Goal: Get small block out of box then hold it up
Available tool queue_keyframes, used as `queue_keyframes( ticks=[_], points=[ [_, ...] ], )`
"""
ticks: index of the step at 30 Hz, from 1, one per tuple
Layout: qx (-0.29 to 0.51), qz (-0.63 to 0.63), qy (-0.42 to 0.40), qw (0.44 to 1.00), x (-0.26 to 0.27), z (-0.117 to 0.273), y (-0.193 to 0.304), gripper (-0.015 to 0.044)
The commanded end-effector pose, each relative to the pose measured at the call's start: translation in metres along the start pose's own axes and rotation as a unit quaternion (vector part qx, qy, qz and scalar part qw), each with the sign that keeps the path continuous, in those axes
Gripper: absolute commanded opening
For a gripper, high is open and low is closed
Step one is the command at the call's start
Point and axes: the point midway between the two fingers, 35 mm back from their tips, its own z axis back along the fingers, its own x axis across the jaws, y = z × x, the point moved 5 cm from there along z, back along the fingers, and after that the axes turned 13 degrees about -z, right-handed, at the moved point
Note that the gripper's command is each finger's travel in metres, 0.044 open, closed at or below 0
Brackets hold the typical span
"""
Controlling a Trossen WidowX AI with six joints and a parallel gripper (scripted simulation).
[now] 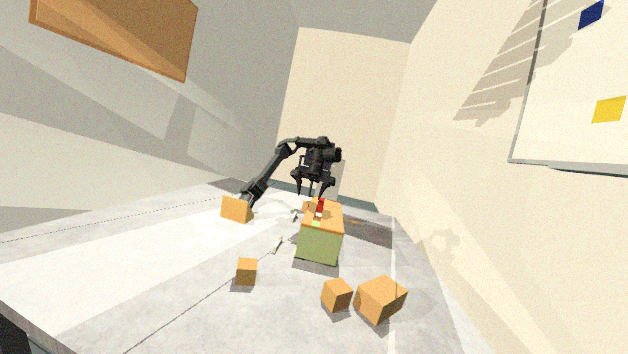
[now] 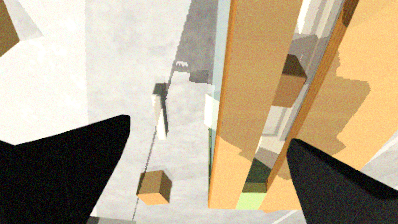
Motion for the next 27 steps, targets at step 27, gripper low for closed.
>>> queue_keyframes(
  ticks=[27],
  points=[
    [-0.015,0.053,-0.004,0.998,0.003,-0.035,-0.025,0.0400]
  ],
)
